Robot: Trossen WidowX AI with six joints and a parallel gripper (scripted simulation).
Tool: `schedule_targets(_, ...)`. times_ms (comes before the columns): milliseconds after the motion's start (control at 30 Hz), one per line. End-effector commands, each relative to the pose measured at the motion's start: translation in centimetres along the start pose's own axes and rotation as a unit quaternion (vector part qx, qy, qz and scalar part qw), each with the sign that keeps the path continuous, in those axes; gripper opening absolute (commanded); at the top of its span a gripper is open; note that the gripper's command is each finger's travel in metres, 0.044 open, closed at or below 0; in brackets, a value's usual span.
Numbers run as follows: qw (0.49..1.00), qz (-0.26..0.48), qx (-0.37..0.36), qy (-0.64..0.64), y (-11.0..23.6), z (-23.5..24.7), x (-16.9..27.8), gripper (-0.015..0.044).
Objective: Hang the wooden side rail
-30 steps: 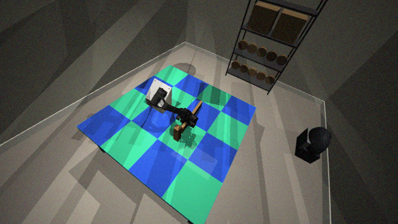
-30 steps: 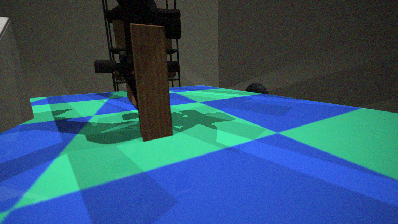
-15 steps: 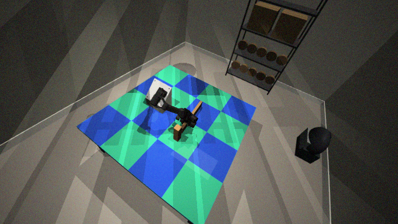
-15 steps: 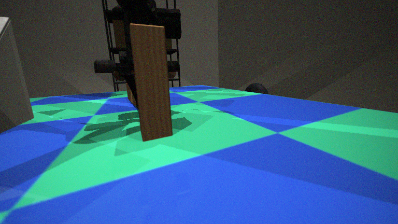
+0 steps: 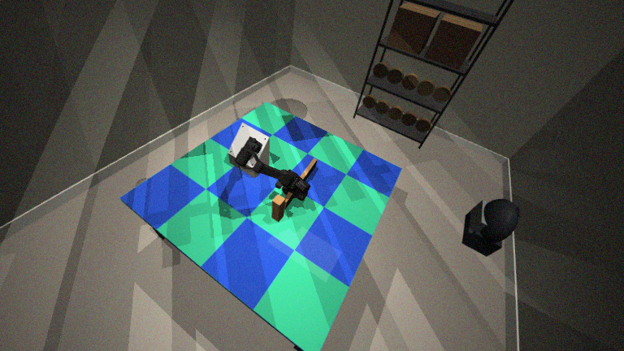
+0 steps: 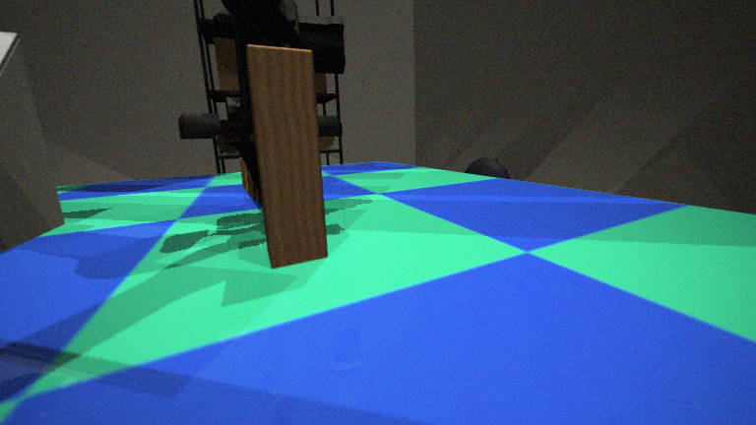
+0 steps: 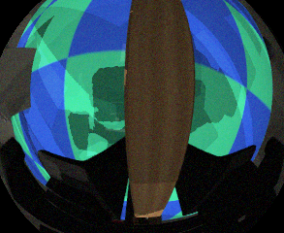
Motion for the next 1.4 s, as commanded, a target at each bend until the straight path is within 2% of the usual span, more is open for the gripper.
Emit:
schedule_targets(0, 1.000, 0.003, 0.006, -0.001, 0.40, -0.05, 0.30, 0.0000)
schedule_targets(1367, 1.000, 0.003, 0.006, -0.001, 0.44, -0.08, 0.77, 0.0000)
Point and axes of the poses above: the point midway between the two fingers, 35 mm back from their tips, its own y axis back along the fingers, its own z axis across the jaws, x = y × z, the point moved 8 cm from there along y, back along the fingers, and after that the axes turned 4 degrees about y, right-handed, at the moved point
